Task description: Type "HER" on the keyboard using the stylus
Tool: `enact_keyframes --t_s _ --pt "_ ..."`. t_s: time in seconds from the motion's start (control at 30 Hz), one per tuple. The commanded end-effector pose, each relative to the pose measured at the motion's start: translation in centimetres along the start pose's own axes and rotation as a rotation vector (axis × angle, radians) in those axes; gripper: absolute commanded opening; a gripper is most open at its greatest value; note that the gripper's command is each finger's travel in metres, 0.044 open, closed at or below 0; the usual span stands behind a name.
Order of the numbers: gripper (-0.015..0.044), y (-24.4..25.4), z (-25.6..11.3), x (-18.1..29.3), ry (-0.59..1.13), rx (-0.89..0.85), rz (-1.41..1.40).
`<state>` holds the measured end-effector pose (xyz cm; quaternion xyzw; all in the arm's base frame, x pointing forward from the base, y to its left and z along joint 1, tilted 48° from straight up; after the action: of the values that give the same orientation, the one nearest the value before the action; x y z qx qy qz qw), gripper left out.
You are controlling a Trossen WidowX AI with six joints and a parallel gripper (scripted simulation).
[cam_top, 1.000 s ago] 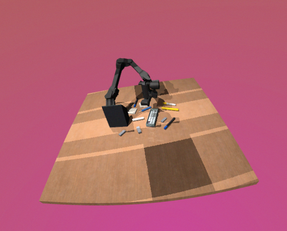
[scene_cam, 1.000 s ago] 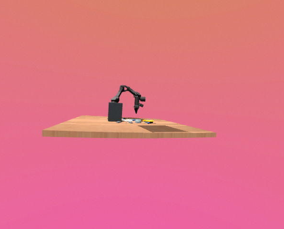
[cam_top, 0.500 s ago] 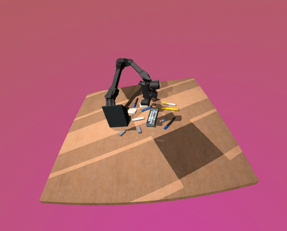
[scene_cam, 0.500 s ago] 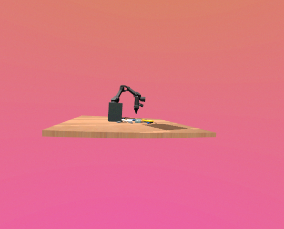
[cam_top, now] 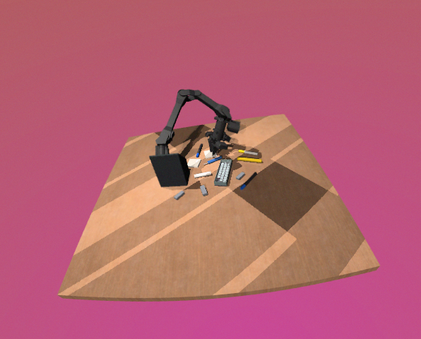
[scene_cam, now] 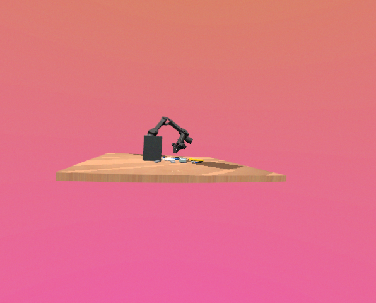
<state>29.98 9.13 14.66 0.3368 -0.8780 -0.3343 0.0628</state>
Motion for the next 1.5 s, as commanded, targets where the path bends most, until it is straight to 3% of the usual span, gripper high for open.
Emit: enact_keyframes --t_s 0.0,1.47 --pt "0.0150 0.6 0.0 -0.4 0.057 0.005 -0.056" --pt "0.0150 0.5 3.2 -2.0 0.057 0.004 -0.057"
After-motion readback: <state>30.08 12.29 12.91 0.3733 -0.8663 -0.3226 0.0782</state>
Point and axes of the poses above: the point midway between the two fingers, 35 mm back from their tips, its own z axis out along the fingers, its own y axis across the jaws, x = y × z, the point moved 10 cm from there along -z, back along the fingers, and after that the axes turned 9 degrees about -z, right-handed, at the moved point
